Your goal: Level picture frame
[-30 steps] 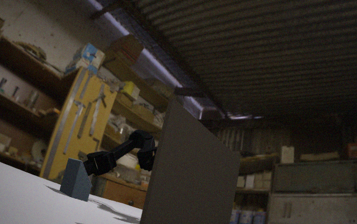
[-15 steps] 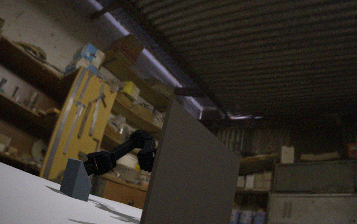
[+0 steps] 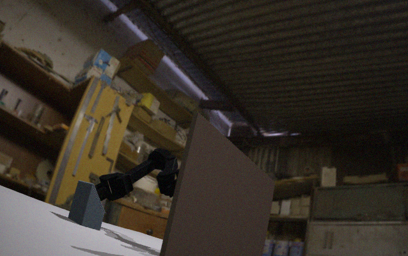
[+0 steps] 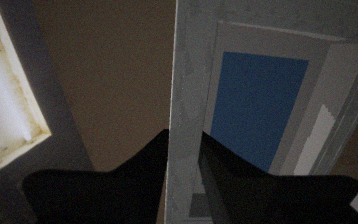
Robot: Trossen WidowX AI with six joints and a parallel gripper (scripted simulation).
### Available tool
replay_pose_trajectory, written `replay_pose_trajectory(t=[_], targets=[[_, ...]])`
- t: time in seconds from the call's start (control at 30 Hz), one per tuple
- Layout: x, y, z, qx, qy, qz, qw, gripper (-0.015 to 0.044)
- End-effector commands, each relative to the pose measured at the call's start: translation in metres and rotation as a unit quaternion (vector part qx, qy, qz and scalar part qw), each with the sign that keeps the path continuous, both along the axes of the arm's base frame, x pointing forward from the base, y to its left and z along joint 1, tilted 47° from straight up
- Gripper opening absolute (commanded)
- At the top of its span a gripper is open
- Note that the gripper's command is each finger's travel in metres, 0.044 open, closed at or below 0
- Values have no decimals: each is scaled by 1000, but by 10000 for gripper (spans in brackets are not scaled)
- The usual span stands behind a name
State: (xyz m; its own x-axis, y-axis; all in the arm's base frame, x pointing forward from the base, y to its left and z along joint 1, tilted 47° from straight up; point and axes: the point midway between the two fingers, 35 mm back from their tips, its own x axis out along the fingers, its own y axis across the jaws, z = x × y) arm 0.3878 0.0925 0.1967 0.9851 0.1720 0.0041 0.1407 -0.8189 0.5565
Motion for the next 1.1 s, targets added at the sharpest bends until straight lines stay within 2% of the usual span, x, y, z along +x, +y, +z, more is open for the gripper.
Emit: replay_pose_trajectory(t=[0.0, 1.0, 1.07], targets=[[0, 0, 0, -3, 0, 0, 1000, 0], [0, 3, -2, -88, -15, -1, 996, 0], [0, 3, -2, -81, -13, -1, 997, 53]])
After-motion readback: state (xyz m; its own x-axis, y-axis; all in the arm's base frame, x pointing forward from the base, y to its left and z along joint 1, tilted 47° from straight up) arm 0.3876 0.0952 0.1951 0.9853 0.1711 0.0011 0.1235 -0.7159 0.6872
